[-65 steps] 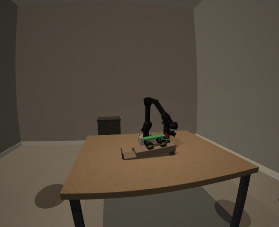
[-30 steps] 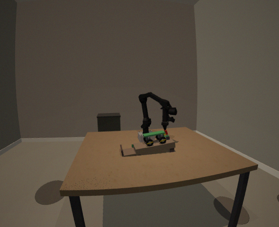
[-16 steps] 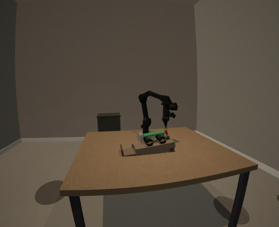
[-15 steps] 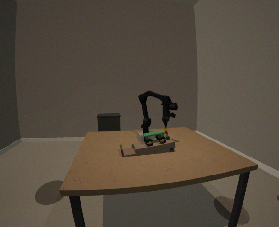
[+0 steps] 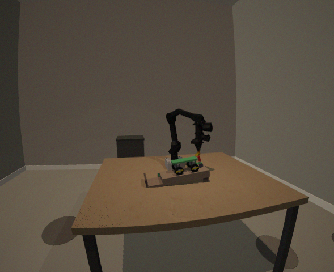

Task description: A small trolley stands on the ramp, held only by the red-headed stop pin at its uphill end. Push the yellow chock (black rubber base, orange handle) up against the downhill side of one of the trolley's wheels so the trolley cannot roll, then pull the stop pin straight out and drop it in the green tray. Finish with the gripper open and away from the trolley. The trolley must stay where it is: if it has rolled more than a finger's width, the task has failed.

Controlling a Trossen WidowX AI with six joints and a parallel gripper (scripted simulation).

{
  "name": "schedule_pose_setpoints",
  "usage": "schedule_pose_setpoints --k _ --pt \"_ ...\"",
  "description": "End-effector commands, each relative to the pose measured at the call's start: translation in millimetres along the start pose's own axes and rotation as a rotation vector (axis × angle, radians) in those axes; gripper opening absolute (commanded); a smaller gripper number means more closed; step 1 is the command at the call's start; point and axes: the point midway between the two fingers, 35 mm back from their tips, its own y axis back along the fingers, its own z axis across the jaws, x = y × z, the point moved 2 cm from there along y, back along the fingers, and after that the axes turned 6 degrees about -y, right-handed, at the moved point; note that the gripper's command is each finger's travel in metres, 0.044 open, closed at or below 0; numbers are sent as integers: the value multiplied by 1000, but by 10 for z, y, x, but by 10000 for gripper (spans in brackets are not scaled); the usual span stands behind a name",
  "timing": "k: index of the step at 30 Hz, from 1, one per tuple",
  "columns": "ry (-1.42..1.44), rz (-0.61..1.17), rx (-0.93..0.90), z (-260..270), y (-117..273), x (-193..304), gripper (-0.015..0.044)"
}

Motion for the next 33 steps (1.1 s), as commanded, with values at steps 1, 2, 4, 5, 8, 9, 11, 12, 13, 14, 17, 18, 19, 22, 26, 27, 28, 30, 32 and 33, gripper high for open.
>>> schedule_pose_setpoints --k 1,2,4,5,8,9,11,12,13,14,17,18,19,22,26,27,28,30,32,33 --pt "-125 -2 2 -3 11 -4 0" --pt "-160 -2 2 -3 11 -4 0" --pt "-229 -2 2 -3 11 -4 0" --pt "-264 -2 2 -3 11 -4 0" --pt "-367 -3 2 -3 11 -4 0" --pt "-401 -3 2 -3 11 -4 0" --pt "-468 -3 2 -3 11 -4 0" --pt "-502 -3 2 -3 11 -4 0" --pt "-536 -3 2 -3 11 -4 0" --pt "-569 -3 2 -3 11 -4 0" --pt "-670 -4 2 -3 11 -4 0" --pt "-704 -4 2 -3 11 -4 0" --pt "-738 -4 2 -3 11 -4 0" --pt "-839 -4 2 -3 11 -4 0" --pt "-974 -5 2 -3 11 -4 0" --pt "-1007 -5 2 -3 11 -4 0" --pt "-1041 -5 2 -3 11 -4 0" --pt "-1097 -5 2 -3 11 -4 0" --pt "-1164 -5 1 -3 11 -4 0" --pt "-1198 -5 1 -3 11 -4 0"
